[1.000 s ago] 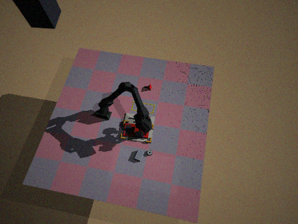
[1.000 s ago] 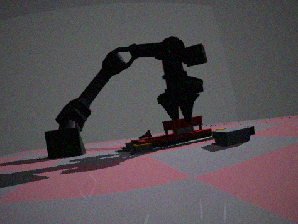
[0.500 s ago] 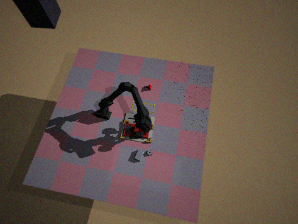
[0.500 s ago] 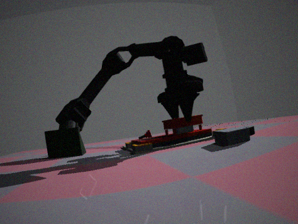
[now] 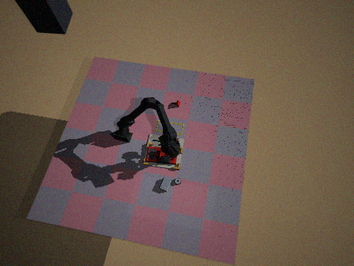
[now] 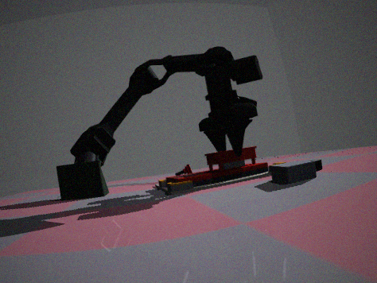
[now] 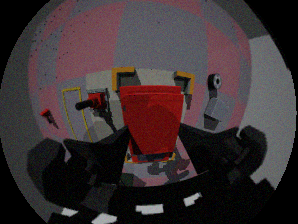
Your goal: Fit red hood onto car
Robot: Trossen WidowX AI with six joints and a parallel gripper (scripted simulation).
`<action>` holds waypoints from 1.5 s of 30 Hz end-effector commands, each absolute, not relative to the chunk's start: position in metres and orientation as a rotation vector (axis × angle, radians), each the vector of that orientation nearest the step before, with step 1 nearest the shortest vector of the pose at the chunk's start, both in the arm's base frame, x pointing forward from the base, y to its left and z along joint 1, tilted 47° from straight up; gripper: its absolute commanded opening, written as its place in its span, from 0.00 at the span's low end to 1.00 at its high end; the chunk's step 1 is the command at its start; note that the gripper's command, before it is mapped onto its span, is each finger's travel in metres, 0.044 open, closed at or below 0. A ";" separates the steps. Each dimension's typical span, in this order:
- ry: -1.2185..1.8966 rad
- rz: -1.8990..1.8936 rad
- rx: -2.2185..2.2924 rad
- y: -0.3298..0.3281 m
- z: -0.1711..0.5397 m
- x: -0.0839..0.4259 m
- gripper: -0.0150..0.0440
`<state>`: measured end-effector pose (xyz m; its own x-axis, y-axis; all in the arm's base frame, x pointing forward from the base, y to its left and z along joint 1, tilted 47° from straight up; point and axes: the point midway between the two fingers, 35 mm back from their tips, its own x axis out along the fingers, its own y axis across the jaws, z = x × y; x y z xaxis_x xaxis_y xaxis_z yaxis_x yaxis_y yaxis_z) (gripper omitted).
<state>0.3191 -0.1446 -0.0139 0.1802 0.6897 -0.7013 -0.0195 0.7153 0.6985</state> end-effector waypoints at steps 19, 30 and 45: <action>1.305 0.548 0.632 -0.139 -0.019 0.321 0.25; 1.306 0.550 0.629 -0.138 -0.020 0.321 0.25; 1.307 0.551 0.629 -0.138 -0.020 0.321 0.83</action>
